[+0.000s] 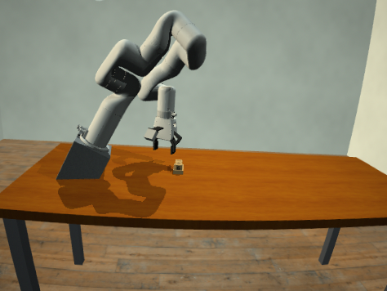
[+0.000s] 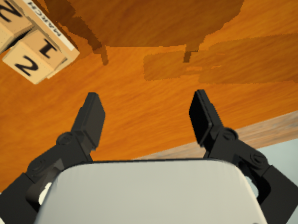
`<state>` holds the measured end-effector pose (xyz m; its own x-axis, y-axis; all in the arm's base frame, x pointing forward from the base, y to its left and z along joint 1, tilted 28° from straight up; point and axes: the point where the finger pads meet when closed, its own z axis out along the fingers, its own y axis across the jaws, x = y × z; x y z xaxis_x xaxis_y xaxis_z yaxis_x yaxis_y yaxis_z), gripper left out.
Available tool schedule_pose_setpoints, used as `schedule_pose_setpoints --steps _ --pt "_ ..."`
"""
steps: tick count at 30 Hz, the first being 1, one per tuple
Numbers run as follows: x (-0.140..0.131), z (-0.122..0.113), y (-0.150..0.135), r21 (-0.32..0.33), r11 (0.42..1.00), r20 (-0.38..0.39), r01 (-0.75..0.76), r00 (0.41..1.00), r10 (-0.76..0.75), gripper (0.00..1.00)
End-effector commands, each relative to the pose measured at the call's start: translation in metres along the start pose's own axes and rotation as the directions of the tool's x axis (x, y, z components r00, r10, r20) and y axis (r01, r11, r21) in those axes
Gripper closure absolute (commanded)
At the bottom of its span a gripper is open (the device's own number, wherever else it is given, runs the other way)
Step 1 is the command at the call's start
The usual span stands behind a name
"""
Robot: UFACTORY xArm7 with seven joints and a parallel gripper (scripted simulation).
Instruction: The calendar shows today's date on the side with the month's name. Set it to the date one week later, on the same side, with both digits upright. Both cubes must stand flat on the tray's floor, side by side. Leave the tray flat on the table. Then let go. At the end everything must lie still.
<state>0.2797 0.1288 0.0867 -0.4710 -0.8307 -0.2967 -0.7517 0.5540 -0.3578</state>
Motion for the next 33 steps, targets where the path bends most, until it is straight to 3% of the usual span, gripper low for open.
schedule_pose_setpoints --steps 1,13,33 --pt "-0.001 -0.002 0.000 0.000 1.000 0.001 0.000 1.000 0.000 0.00" --pt "0.000 -0.006 0.000 0.000 1.000 0.001 0.000 1.000 0.000 0.00" --pt "0.033 -0.014 -0.003 0.000 1.000 0.001 0.000 1.000 0.000 0.00"
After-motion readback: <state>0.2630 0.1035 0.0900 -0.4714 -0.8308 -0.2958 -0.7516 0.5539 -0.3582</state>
